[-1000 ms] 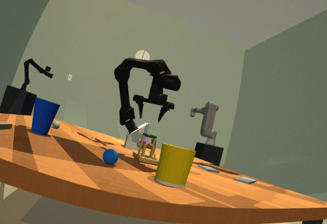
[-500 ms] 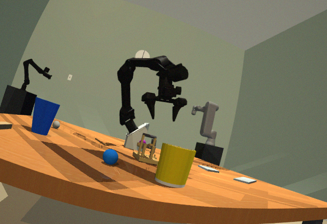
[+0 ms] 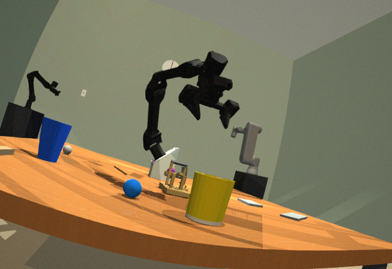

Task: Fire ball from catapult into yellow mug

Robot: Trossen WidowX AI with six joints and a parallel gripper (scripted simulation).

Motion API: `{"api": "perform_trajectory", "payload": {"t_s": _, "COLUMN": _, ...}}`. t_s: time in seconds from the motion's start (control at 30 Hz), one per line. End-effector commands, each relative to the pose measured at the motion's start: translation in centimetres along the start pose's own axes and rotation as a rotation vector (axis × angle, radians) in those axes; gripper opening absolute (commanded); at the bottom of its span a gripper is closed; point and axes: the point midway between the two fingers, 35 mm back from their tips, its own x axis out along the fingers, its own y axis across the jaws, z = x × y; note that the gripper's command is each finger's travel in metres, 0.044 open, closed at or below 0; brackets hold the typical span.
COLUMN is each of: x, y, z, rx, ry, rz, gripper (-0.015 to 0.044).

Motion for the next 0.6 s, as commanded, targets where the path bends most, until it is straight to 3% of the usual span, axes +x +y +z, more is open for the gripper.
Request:
{"api": "perform_trajectory", "payload": {"t_s": 0.0, "x": 0.4, "y": -2.3, "z": 3.9, "rx": -0.019, "ry": -0.111, "rz": -0.091, "gripper": 0.0440}}
{"api": "perform_trajectory", "payload": {"t_s": 0.13, "x": 0.2, "y": -4.1, "z": 6.3, "rx": -0.027, "ry": -0.178, "rz": -0.160, "gripper": 0.0440}}
{"api": "perform_trajectory", "payload": {"t_s": 0.57, "x": 0.2, "y": -4.2, "z": 6.4, "rx": -0.027, "ry": -0.181, "rz": -0.164, "gripper": 0.0440}}
